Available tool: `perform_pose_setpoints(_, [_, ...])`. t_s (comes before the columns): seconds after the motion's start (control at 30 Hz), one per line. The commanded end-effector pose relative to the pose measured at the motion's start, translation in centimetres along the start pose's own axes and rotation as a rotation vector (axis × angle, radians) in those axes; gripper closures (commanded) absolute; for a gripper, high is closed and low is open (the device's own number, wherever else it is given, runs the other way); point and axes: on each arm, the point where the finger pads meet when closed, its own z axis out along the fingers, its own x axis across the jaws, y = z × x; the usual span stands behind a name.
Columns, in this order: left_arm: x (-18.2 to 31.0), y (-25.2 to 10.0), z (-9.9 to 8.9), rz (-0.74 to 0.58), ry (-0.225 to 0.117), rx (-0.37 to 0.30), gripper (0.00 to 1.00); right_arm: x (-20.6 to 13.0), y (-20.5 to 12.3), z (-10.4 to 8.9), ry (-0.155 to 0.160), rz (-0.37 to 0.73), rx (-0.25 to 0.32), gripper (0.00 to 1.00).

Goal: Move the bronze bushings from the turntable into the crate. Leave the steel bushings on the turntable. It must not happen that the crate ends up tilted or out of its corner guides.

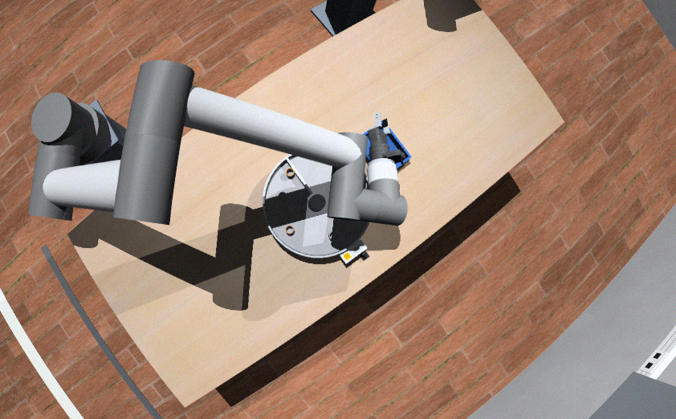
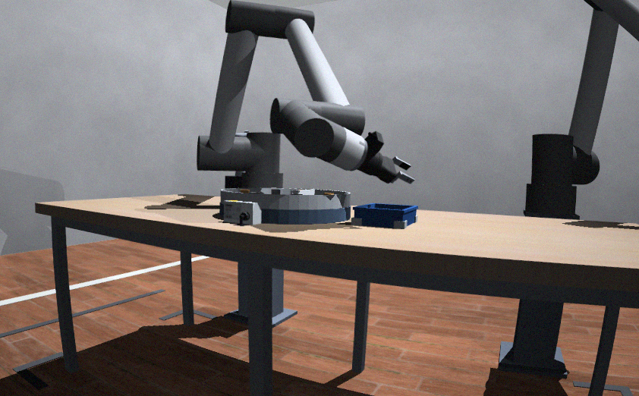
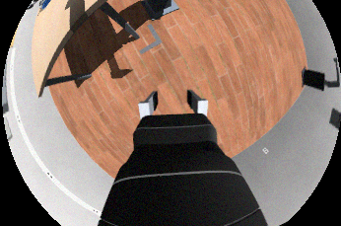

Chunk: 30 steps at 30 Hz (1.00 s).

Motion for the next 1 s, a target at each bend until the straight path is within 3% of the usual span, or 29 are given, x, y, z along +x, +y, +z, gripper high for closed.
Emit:
perform_pose_setpoints(0.0, [9.7, -2.3, 0.1, -0.172, -0.001, -0.001, 0.00, -0.1, -0.1, -0.1, 0.001, -0.002, 0.000, 0.00])
perform_pose_setpoints(0.27, [22.2, -7.7, 0.3, -0.356, -0.001, 0.000, 0.00, -0.1, -0.1, -0.1, 0.001, -0.002, 0.000, 0.00])
perform_pose_setpoints(0.63, [26.5, -10.4, 0.4, -0.449, -0.001, 0.000, 0.00, -0.1, -0.1, -0.1, 0.001, -0.002, 0.000, 0.00])
perform_pose_setpoints(0.97, [27.1, -10.8, 0.4, -0.461, -0.001, 0.000, 0.00, -0.1, -0.1, -0.1, 0.001, -0.002, 0.000, 0.00])
